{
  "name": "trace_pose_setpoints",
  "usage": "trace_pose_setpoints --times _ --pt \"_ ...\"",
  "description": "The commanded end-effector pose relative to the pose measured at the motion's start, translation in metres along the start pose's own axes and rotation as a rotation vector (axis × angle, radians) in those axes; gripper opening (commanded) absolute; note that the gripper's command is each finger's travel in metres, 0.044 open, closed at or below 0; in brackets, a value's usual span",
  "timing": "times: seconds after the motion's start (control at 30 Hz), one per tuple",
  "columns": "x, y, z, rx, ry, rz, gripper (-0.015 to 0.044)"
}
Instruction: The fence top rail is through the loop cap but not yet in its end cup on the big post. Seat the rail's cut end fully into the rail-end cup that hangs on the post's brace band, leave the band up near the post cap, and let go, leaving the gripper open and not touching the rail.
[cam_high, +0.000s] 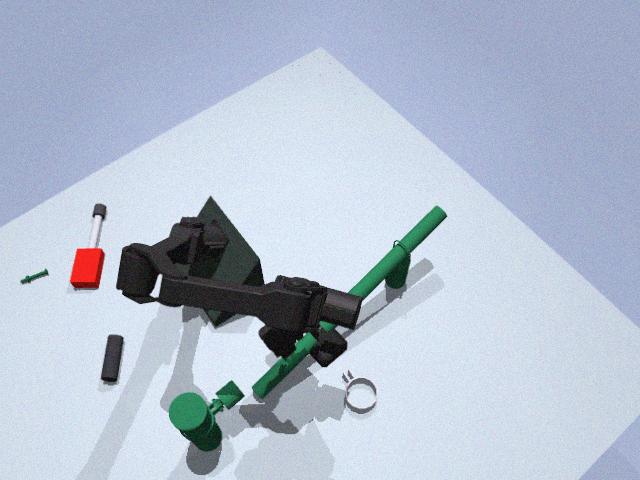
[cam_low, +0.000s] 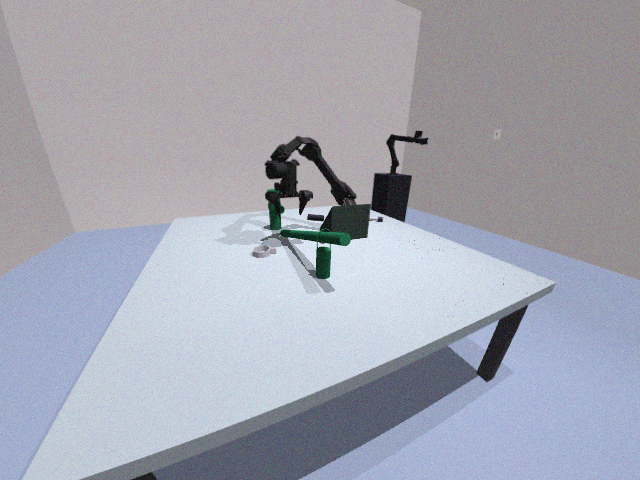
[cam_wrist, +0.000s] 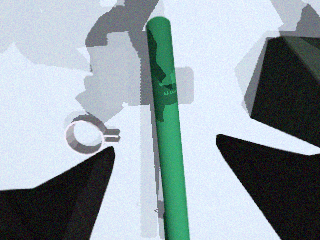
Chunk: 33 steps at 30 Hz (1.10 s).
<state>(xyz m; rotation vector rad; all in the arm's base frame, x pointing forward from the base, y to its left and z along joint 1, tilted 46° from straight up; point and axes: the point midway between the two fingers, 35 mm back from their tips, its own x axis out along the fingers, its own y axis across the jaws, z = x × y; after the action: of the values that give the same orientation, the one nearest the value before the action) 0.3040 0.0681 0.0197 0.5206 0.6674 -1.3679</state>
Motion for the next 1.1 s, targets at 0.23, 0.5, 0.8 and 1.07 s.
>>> trace_pose_setpoints --times 0.23,0.5,0.8,1.07 --pt "0.039 -0.001 0.000 0.005 -0.002 -0.009 0.0440" --pt "0.051 -0.001 0.000 0.004 -0.002 -0.009 0.0440" --pt "0.065 0.000 0.000 0.004 -0.002 -0.009 0.0440" --pt "0.078 0.000 0.000 0.004 -0.002 -0.008 0.0440"
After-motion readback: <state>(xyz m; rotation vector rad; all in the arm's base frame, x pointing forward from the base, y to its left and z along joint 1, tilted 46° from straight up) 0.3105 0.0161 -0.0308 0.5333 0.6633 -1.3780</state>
